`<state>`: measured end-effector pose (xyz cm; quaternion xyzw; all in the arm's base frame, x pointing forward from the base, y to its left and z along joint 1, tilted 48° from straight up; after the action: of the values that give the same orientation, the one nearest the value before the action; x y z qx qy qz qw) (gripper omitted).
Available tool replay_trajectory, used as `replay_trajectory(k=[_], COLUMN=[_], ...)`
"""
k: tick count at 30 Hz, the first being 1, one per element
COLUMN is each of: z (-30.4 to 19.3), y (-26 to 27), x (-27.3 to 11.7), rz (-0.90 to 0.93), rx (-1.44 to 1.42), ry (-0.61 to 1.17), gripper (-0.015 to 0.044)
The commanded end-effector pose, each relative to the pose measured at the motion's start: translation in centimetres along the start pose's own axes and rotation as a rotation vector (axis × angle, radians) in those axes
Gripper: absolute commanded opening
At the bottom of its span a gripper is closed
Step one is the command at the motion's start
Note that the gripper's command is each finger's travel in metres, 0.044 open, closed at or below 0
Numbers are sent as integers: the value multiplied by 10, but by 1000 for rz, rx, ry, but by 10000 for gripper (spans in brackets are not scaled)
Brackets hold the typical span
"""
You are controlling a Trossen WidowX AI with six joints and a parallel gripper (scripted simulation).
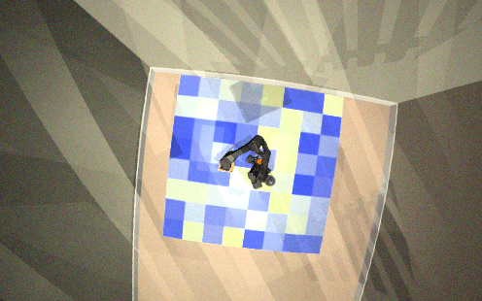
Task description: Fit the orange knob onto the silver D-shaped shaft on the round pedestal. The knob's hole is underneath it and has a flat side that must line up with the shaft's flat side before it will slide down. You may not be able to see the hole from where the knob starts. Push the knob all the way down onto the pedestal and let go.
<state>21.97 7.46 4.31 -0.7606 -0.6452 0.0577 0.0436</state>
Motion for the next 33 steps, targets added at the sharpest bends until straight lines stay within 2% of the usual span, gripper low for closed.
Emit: replay_trajectory(k=[1, 7, 13, 19, 24, 26, 29, 31, 33], z=[0, 0, -2, -57, -59, -63, -72, -80, -84], y=[0, 0, 1, 9, 8, 7, 9, 15, 18], x=[0, 0, -1, -56, -57, -56, -60, -66, -68], rz=[0, 0, 2, 49, 38, -49, -166, -165, -151], rx=[3, 3, 2, 6, 6, 8, 11, 9, 7], ry=[0, 0, -3, -75, -89, -189, -485, -682, -752], gripper=[286, 440, 440, 440, 440, 440, 440, 440, 440])
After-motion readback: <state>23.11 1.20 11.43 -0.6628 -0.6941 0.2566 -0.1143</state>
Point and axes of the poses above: the point midway between the two fingers, 35 mm back from their tips, its own x axis out along the fingers, its own y axis across the jaws, z = x × y, the point moved 3 cm from there along -x, back along the fingers, and after that the axes turned 11 degrees about -x, right-handed, at the moved point
